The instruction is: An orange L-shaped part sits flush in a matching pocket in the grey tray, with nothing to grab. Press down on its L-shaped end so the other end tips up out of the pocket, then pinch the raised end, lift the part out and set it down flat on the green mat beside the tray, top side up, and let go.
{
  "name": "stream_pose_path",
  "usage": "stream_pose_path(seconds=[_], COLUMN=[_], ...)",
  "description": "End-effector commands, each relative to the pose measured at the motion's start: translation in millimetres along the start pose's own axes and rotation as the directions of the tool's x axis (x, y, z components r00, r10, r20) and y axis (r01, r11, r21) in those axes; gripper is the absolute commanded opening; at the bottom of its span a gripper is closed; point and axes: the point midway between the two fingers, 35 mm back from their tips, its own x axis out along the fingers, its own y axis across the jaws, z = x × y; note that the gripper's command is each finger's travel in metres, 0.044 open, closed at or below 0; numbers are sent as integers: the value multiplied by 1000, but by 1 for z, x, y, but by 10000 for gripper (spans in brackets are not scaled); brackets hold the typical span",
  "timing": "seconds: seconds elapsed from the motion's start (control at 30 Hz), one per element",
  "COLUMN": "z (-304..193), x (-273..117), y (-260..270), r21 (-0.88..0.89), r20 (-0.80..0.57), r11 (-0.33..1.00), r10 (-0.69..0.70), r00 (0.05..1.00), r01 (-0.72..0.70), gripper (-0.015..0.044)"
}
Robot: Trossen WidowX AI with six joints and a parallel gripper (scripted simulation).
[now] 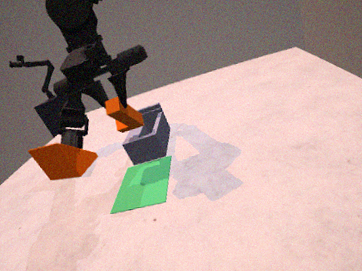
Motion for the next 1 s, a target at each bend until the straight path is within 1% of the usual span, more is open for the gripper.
stream_pose_path(seconds=[0.0, 0.43, 0.67, 0.97], z=[20, 67, 67, 67], x=[1, 1, 3, 17], y=[-2, -8, -8, -8], r21=[-5, -6, -6, -7], r20=[1, 4, 4, 4], r11=[1000, 1000, 1000, 1000], r10=[-4, -3, -3, -3], r00=[1000, 1000, 1000, 1000], r01=[4, 3, 3, 3], gripper=[0, 0, 0, 0])
